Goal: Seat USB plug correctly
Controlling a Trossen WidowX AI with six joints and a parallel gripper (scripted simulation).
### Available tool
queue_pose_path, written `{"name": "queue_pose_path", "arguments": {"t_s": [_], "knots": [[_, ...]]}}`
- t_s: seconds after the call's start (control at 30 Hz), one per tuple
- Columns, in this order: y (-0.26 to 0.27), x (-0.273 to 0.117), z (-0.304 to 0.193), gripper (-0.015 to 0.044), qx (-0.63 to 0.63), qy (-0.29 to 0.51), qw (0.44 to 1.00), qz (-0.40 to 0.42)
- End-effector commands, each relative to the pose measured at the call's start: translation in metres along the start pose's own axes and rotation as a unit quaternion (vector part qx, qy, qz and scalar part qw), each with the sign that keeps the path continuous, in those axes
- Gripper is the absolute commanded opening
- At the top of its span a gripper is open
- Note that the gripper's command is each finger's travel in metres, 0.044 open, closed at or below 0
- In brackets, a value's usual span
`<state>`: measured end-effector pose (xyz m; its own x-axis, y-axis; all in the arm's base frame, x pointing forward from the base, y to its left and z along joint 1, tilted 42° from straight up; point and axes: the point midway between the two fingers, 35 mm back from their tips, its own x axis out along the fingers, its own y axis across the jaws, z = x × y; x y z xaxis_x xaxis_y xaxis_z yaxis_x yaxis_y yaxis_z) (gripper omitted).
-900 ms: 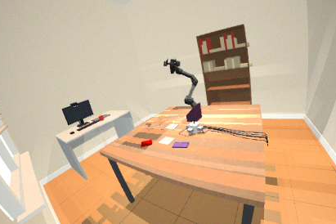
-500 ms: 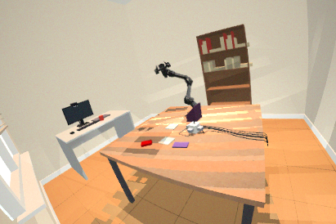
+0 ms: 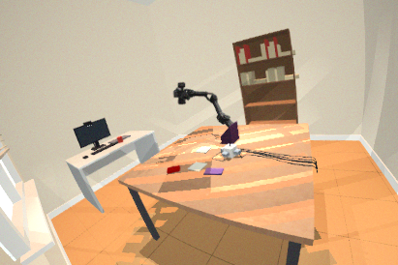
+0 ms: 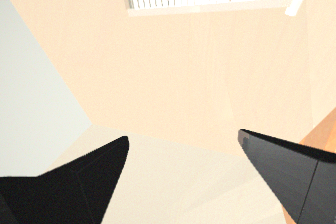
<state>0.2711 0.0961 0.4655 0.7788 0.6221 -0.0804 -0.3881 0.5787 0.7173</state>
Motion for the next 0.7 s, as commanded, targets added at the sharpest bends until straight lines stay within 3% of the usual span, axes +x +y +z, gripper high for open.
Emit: {"name": "queue_pose_path", "arguments": {"t_s": [0.0, 0.33, 0.67], "knots": [[-0.053, 0.047, -0.023, 0.0440, 0.125, 0.044, 0.988, -0.080], [-0.163, 0.126, -0.118, 0.0440, 0.349, 0.095, 0.879, -0.310], [-0.262, 0.138, -0.249, 0.0440, 0.430, 0.030, 0.693, -0.578]]}}
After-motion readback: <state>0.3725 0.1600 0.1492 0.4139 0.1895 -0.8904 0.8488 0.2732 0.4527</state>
